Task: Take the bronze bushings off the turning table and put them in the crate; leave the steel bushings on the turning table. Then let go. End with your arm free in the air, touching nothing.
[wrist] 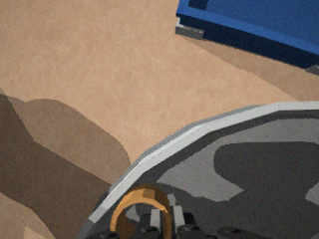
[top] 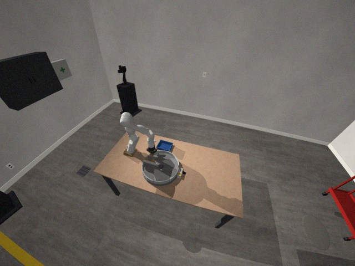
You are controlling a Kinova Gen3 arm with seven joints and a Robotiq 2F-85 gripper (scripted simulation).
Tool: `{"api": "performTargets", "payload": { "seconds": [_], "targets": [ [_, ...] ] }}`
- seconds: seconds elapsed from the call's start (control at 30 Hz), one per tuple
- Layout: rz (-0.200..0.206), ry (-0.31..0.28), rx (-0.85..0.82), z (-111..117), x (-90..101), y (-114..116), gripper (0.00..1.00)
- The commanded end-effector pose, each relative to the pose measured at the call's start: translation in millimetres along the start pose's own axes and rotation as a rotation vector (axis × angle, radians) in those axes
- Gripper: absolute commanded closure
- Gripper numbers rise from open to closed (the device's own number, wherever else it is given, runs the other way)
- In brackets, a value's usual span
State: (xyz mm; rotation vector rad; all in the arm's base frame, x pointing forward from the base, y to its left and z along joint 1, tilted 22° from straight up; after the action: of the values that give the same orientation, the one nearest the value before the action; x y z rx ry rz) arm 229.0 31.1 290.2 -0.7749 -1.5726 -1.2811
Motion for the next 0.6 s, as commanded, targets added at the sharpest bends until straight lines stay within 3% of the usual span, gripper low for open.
{"api": "performTargets", "payload": {
  "seconds": [0.0, 0.57],
  "targets": [
    [-0.001, 0.001, -0.001, -0.1, 0.2, 0.2, 1.0],
    [-0.001, 0.0, -0.001, -0.1, 7.6, 0.2, 1.0]
  ]
}}
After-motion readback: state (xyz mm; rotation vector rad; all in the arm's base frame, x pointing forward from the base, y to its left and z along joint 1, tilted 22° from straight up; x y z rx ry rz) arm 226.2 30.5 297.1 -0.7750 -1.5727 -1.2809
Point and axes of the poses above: the point where the finger pads meet when closed, its own x axis back along the fingers, its own y axis across the jaws, z = x × y, the point moved 10 cm from there along x, back along the fingers, and after that the axes turned 11 degrees about -x, right-handed, at the moved point
